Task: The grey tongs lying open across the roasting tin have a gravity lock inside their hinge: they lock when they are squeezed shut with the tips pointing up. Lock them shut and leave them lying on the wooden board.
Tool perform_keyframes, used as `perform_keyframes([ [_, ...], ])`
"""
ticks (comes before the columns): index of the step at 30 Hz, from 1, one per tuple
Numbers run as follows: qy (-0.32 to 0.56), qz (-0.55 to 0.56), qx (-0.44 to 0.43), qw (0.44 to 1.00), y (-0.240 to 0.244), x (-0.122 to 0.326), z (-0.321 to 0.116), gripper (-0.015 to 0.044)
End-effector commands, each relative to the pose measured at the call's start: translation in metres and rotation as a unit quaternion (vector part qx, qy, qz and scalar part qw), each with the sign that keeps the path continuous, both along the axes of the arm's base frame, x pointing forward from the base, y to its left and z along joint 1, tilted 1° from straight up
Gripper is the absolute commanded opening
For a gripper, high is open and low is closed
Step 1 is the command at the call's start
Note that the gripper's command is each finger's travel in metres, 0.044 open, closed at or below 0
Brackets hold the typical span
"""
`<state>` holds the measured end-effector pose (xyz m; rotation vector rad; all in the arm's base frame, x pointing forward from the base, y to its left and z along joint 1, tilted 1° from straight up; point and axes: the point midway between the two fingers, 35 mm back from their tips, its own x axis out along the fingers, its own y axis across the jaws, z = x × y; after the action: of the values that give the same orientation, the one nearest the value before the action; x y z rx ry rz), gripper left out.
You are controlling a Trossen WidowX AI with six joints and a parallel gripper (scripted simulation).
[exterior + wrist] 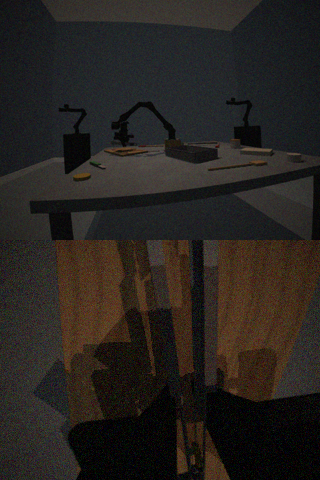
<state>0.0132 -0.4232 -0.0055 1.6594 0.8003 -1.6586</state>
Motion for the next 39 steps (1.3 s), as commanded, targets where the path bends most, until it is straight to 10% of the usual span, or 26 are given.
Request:
perform_keyframes([
  [1,0.000,0.000,0.000,1.000,0.000,0.000,0.000,0.0165],
  [12,0.000,0.000,0.000,1.000,0.000,0.000,0.000,0.0440],
  [26,-0.008,-0.002,0.004,1.000,0.089,0.112,0.078,0.0440],
  [39,-0.010,0.005,-0.003,1.000,0.097,0.118,0.125,0.0440],
])
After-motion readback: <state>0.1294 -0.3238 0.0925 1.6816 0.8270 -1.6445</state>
